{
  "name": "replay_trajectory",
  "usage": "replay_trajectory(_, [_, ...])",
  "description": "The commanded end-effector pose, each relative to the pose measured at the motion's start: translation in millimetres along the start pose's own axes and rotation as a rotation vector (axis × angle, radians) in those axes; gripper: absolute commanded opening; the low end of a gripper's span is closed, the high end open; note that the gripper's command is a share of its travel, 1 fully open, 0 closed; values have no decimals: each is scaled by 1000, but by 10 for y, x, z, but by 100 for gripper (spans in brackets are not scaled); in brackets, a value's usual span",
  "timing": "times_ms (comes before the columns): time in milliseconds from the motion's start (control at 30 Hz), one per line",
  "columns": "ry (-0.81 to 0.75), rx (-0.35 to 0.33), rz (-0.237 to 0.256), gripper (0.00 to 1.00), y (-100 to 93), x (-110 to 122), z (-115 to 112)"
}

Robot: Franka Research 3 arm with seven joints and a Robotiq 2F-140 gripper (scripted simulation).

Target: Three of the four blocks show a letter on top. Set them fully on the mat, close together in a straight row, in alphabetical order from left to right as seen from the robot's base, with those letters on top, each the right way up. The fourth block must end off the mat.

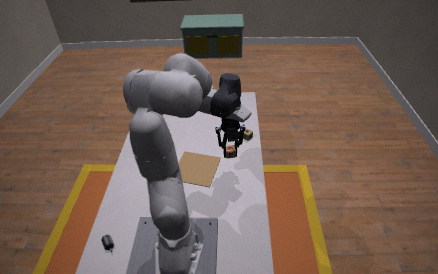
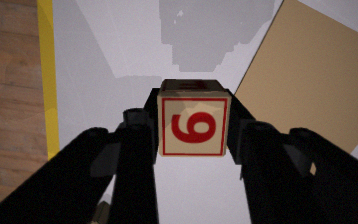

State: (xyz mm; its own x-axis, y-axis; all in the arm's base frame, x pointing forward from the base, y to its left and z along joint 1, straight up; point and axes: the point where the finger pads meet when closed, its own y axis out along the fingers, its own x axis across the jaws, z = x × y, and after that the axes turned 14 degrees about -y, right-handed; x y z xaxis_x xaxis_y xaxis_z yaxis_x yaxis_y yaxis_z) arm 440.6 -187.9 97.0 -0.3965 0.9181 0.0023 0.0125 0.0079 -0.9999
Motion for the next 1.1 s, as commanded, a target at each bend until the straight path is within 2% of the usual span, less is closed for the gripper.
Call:
replay_trajectory(0, [139,14,7,33,3,-136,74])
replay_trajectory(667, [147,14,7,33,26,-155,87])
replay_trajectory(833, [147,14,7,33,143,-156,86])
replay_trajectory(1067, [147,14,7,33,449,-160,84])
